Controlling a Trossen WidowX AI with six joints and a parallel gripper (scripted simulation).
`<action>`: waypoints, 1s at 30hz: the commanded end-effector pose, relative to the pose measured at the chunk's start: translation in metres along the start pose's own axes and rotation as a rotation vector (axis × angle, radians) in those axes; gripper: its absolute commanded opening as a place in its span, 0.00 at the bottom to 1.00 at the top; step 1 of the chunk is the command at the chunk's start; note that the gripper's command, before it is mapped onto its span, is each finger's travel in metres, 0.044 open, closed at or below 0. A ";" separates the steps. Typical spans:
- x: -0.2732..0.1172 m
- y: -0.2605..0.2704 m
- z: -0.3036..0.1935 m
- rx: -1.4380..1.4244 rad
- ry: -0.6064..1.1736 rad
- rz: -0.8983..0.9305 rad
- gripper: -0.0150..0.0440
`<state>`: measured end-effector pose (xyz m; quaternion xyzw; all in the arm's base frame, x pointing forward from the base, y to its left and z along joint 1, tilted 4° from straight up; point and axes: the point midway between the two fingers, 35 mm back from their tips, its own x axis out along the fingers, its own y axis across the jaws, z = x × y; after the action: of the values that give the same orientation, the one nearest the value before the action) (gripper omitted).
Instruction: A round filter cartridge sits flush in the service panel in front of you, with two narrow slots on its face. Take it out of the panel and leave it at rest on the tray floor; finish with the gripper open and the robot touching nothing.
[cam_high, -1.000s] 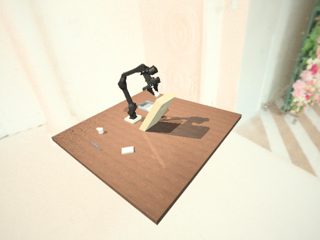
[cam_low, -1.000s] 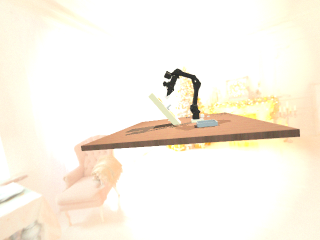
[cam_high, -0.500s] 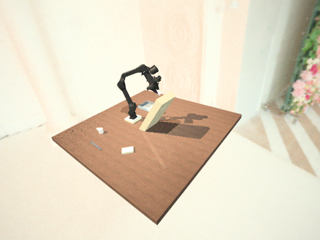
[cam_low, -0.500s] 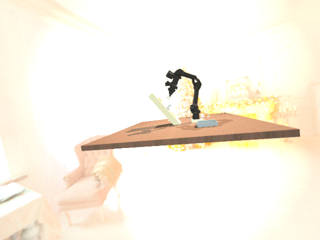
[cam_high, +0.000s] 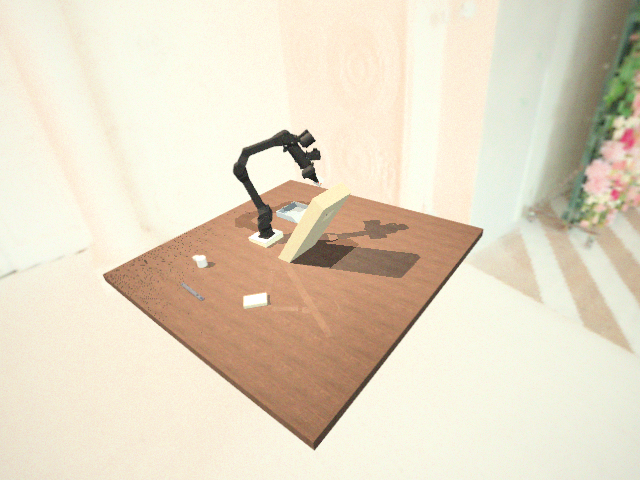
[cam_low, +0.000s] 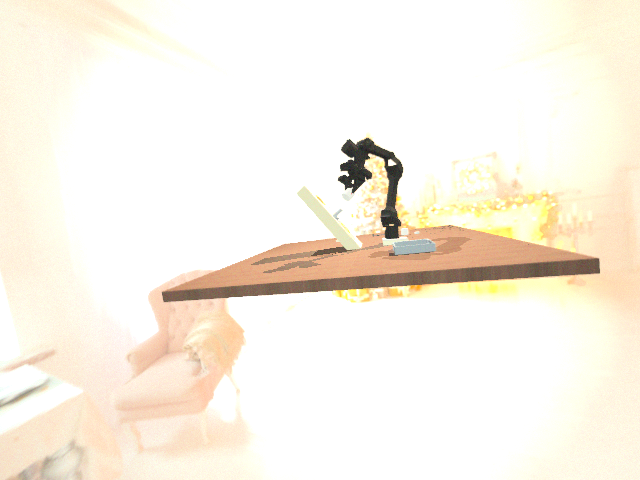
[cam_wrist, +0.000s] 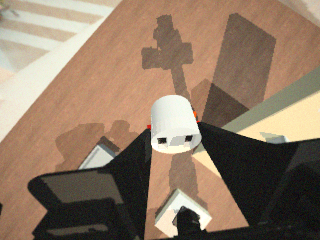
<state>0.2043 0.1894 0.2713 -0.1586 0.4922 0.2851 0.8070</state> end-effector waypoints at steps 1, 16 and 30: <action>0.002 0.024 -0.005 -0.109 -0.004 0.067 0.25; 0.007 0.069 -0.021 -0.316 -0.005 0.186 0.25; 0.036 0.129 -0.066 -0.520 -0.008 0.309 0.25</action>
<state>0.1056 0.2616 0.2212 -0.2734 0.4276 0.4999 0.7018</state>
